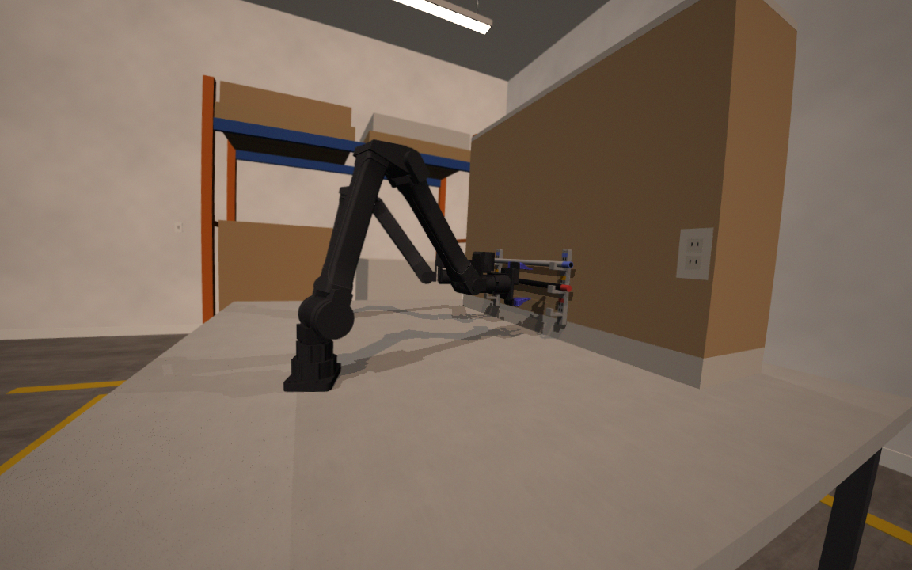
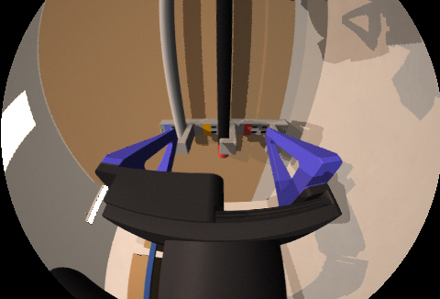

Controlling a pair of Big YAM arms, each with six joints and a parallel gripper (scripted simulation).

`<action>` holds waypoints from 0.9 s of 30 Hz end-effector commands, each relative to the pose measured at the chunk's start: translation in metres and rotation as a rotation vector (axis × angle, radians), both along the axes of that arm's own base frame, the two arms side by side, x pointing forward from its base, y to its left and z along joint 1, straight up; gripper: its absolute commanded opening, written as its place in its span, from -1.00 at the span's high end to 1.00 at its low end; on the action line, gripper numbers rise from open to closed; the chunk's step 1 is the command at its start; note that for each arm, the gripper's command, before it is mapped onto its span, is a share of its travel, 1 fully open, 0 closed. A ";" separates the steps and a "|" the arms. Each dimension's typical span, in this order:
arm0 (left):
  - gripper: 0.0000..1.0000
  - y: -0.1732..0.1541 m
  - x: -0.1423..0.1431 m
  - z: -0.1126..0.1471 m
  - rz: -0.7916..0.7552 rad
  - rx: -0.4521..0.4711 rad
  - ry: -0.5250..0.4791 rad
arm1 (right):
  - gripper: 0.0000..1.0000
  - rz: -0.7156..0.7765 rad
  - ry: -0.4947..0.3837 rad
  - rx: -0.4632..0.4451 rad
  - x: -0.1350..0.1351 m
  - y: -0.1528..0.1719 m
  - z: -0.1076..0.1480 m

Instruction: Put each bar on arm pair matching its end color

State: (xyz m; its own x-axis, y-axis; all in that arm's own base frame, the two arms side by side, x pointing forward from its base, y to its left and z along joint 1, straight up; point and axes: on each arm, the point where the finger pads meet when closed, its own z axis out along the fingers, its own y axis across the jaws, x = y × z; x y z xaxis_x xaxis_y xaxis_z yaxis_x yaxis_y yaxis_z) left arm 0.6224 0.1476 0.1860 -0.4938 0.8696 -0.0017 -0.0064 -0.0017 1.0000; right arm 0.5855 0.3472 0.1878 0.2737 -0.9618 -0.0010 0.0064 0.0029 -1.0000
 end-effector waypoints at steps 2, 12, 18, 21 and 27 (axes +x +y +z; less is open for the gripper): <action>-1.00 0.007 0.011 0.039 0.008 0.002 -0.076 | -1.00 -0.012 -0.052 0.054 0.019 0.001 0.042; -1.00 0.007 0.011 0.039 0.008 0.002 -0.077 | -1.00 -0.012 -0.052 0.055 0.018 0.001 0.042; -1.00 0.007 0.010 0.042 0.008 0.002 -0.076 | -1.00 -0.012 -0.051 0.054 0.018 0.001 0.044; -1.00 0.007 0.010 0.044 0.008 0.002 -0.075 | -1.00 -0.012 -0.050 0.054 0.018 0.000 0.046; -1.00 0.007 0.010 0.047 0.008 0.001 -0.073 | -1.00 -0.011 -0.048 0.053 0.017 0.000 0.049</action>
